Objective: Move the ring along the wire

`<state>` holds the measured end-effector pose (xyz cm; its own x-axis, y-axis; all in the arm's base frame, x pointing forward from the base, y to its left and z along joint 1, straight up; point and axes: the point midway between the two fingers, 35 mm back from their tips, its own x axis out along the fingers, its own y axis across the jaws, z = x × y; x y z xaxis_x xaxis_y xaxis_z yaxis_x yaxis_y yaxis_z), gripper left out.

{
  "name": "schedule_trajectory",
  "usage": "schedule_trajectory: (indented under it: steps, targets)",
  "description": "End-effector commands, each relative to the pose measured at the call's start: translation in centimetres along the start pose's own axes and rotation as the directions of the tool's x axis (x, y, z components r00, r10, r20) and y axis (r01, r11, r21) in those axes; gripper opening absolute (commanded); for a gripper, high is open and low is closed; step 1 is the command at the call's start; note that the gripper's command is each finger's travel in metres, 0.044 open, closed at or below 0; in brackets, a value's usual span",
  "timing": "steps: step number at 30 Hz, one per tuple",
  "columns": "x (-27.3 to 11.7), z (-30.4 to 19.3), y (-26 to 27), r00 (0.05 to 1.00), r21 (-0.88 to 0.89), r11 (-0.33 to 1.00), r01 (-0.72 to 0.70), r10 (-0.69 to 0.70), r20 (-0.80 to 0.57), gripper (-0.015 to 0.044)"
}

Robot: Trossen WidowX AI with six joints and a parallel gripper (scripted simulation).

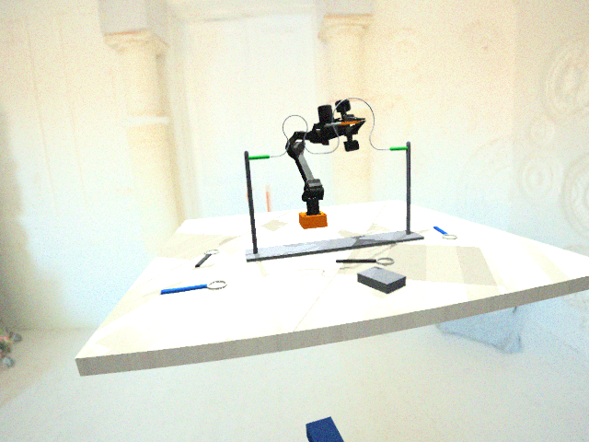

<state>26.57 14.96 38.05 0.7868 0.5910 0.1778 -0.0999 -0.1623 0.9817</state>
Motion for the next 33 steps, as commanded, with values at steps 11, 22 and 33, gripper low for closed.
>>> schedule_trajectory:
  steps: [11,22,33]
  targets:
    - [-0.1,0.0,-0.2,0.997,-0.141,0.988,0.067,-0.07,-0.017,-0.015]
    - [-0.2,0.1,-0.7,0.99,-0.256,0.958,0.129,-0.139,-0.019,-0.015]
    - [-0.4,0.2,-1.2,0.978,-0.369,0.91,0.188,-0.207,-0.013,-0.015]
